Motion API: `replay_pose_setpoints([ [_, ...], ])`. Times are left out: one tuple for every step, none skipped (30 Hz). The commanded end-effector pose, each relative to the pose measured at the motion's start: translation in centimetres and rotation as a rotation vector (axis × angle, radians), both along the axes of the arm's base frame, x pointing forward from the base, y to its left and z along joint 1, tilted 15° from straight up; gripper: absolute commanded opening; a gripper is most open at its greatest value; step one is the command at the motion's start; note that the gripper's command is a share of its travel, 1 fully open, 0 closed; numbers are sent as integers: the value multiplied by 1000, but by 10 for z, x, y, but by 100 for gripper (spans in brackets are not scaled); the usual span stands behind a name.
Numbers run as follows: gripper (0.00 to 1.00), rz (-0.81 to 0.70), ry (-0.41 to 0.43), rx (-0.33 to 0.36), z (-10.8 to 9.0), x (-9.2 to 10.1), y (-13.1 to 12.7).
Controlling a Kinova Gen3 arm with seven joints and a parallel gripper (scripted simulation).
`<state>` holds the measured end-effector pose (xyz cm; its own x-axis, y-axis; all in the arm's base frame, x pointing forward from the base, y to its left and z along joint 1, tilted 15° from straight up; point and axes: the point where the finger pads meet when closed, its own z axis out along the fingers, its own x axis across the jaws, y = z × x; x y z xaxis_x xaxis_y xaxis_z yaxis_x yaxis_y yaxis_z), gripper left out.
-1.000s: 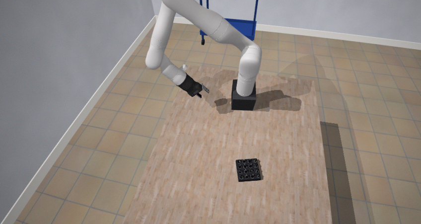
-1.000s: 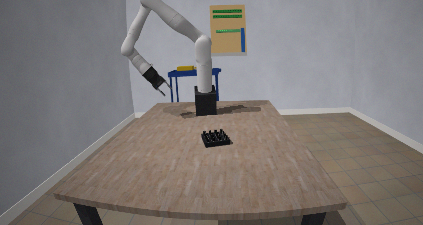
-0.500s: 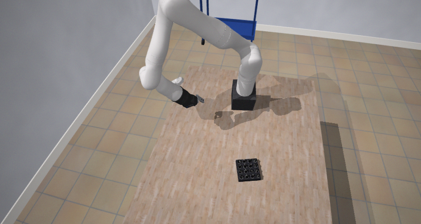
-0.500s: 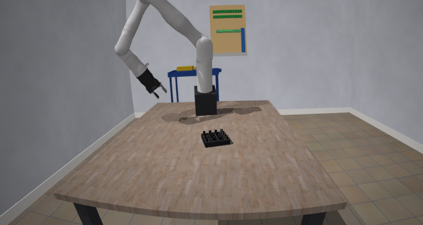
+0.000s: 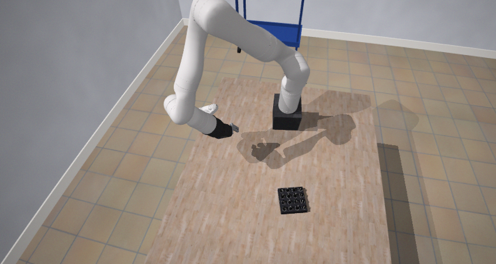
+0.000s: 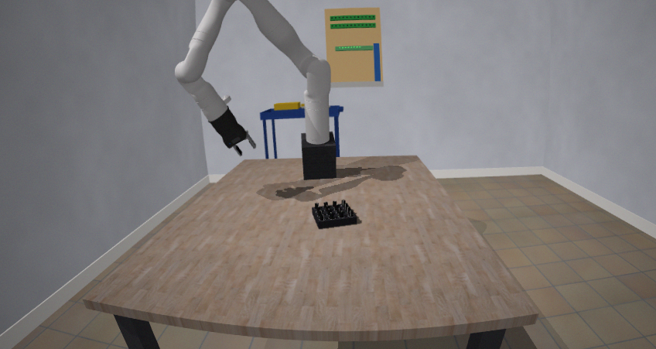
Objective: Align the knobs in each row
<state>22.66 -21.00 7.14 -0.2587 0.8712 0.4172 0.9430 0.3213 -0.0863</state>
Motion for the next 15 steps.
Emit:
replay_pose_setpoints([
  [100, 9, 0, -32, 3, 9, -3],
  [100, 9, 2, -31, 3, 8, -2],
  [100, 9, 3, -30, 3, 8, -2],
  [100, 9, 3, -30, 3, 8, -1],
  [100, 9, 3, -30, 3, 8, -1],
  [100, 9, 3, -30, 3, 8, -1],
  [100, 9, 3, -30, 3, 8, -1],
  [100, 9, 3, -30, 3, 8, -1],
  [100, 9, 3, -30, 3, 8, -1],
  [100, 9, 3, -30, 3, 8, -1],
  [100, 9, 3, -30, 3, 8, -1],
  [100, 9, 3, -30, 3, 8, -1],
  [100, 9, 3, -30, 3, 8, -1],
  [100, 1, 5, -52, 6, 17, 0],
  [100, 1, 5, -52, 6, 17, 0],
])
